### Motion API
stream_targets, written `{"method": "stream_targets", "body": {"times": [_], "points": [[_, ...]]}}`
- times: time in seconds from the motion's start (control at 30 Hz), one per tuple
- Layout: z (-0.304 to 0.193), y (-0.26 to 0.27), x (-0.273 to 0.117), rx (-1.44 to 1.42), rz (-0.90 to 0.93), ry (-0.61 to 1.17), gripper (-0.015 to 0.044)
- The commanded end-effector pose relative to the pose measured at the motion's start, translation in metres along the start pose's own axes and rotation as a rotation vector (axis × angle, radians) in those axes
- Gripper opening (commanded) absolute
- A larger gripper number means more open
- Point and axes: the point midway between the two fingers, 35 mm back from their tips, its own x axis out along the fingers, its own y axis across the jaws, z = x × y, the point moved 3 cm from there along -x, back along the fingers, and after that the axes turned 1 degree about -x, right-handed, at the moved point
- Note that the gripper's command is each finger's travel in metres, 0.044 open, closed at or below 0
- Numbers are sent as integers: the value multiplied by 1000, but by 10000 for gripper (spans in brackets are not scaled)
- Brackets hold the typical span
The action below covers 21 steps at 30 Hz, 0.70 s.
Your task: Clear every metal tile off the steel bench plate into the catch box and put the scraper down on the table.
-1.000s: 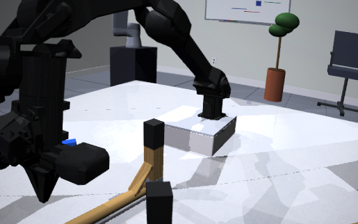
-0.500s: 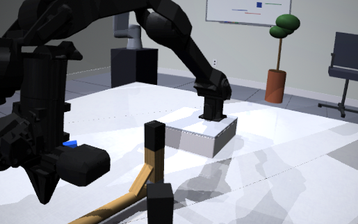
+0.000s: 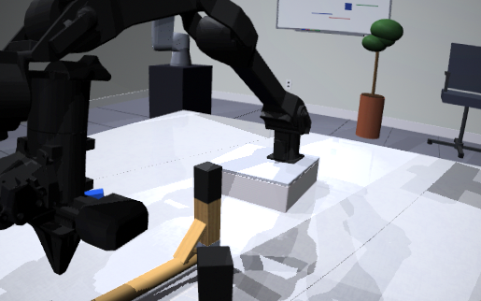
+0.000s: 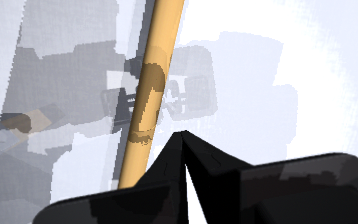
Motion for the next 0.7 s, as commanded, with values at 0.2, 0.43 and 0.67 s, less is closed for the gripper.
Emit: {"method": "stream_targets", "body": {"times": [0.2, 0.43, 0.67], "points": [[1, 4, -17, 1, -17, -31, 157], [2, 10, -43, 4, -42, -80, 341], [1, 17, -68, 8, -65, -129, 440]]}}
